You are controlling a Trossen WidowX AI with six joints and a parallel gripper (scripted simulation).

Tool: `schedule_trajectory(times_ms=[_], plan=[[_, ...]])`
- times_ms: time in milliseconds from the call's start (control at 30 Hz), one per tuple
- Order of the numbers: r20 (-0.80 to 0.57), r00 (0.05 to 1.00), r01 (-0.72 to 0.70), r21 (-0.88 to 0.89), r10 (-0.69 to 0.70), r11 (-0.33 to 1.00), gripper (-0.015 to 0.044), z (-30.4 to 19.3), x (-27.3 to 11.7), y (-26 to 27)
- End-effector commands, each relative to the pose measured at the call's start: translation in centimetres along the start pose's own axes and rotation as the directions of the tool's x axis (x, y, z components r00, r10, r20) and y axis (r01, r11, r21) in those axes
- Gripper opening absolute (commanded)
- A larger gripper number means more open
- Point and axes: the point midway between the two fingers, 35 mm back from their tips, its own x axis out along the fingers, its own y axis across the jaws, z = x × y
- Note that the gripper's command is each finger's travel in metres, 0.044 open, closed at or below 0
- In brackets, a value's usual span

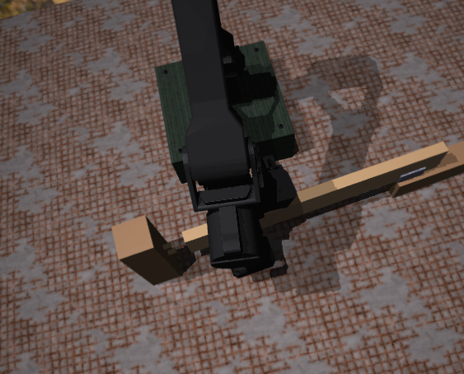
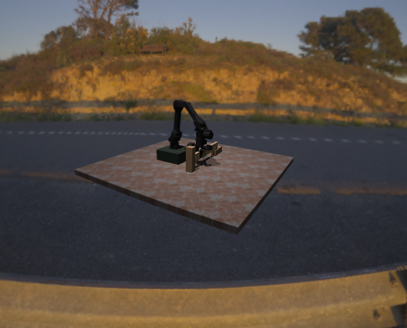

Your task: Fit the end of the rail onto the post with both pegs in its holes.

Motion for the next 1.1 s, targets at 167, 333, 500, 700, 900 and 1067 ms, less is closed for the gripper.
schedule_trajectory(times_ms=[167, 333, 500, 700, 900, 1067], plan=[[-0.001, 1.0, 0.002, -0.001, -0.002, 1.0, 0.0, -0.4, 0.0, -0.1], [-0.001, 1.0, 0.002, -0.001, -0.002, 1.0, 0.0, -0.5, 0.0, -0.1], [-0.002, 1.0, 0.002, -0.001, -0.002, 1.0, 0.0, -0.7, 0.0, -0.1], [-0.002, 1.0, 0.002, -0.001, -0.002, 1.0, 0.0, -0.9, -0.1, -0.1], [-0.002, 1.0, 0.002, -0.001, -0.002, 1.0, 0.0, -1.1, -0.1, -0.1], [-0.002, 1.0, 0.002, -0.001, -0.002, 1.0, 0.0, -1.2, -0.1, -0.1]])
